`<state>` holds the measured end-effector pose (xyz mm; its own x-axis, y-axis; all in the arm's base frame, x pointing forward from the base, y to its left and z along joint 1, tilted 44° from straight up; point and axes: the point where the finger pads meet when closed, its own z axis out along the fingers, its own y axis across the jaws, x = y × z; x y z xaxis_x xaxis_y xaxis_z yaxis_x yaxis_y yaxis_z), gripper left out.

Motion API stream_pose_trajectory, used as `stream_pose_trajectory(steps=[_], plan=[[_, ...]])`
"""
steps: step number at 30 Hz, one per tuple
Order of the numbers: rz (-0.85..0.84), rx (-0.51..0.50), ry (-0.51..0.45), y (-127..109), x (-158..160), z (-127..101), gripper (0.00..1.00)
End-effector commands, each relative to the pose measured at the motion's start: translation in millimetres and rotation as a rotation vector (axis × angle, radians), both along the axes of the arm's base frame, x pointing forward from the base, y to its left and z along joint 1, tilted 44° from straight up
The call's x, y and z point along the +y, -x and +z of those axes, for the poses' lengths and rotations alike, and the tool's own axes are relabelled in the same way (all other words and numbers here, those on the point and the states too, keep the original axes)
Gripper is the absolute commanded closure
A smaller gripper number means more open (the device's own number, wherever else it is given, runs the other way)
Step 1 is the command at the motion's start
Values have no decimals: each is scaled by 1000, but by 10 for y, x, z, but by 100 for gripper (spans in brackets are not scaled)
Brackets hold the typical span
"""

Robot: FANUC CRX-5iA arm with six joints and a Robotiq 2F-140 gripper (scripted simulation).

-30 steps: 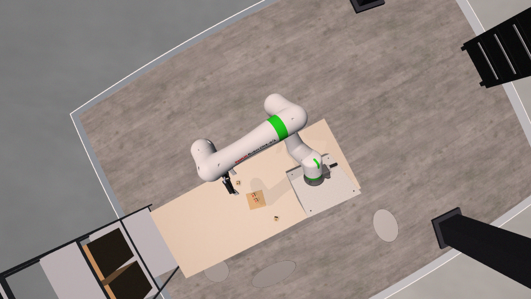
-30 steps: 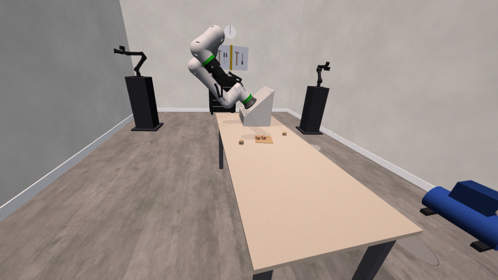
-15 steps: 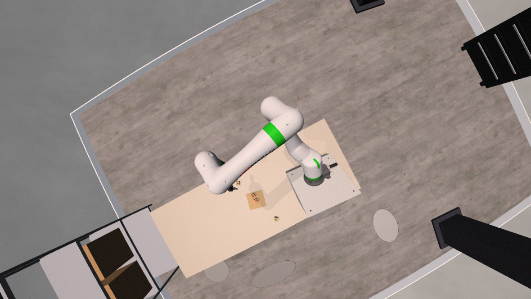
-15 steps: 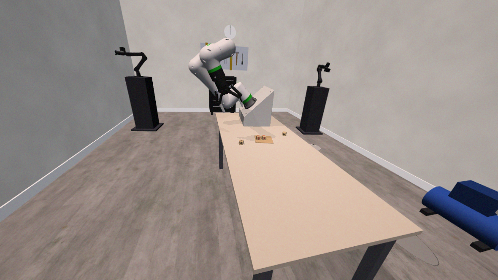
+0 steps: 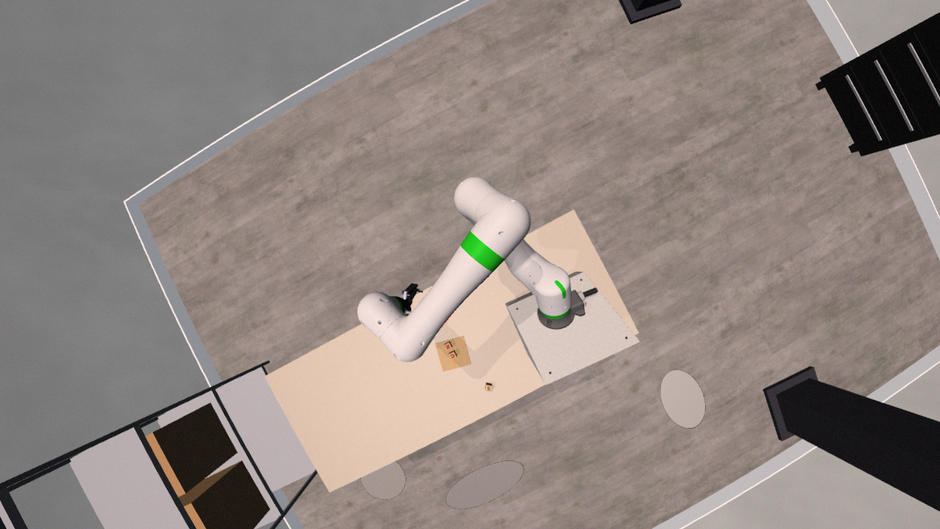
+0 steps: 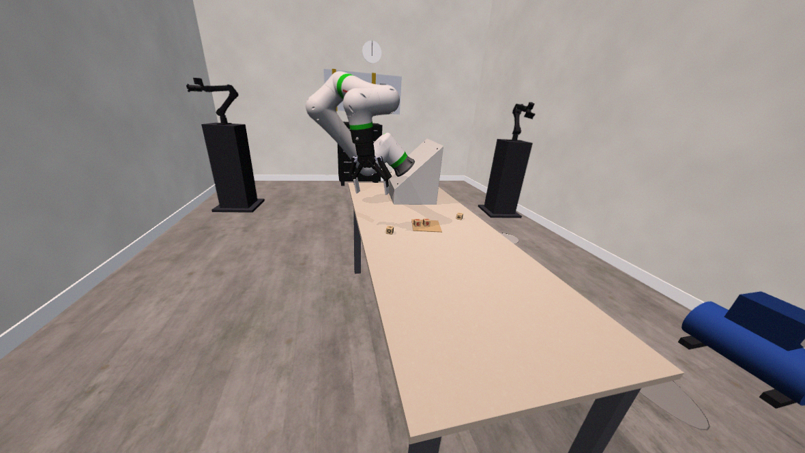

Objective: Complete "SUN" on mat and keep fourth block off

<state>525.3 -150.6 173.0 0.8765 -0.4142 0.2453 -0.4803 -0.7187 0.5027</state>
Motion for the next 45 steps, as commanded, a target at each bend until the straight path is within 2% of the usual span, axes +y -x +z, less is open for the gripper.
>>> stream_pose_trajectory(steps=[1,4,6,7,9,12,14,19,23,26,30,33,45], plan=[[-38,-63,119,-89,-193,-140,0],[-45,-99,175,-146,-264,-221,0],[-45,-101,176,-148,-266,-224,0],[-46,-135,221,-201,-310,-302,0],[-46,-135,221,-201,-310,-302,0],[-33,-198,290,-299,-343,-464,0],[-33,-198,290,-299,-343,-464,0],[2,-277,346,-402,-300,-719,0],[28,-316,362,-440,-241,-881,0],[28,-316,362,-440,-241,-881,0],[68,-365,368,-461,-125,-1141,0],[85,-382,366,-456,-68,-1255,0],[93,-389,363,-451,-40,-1311,0]])
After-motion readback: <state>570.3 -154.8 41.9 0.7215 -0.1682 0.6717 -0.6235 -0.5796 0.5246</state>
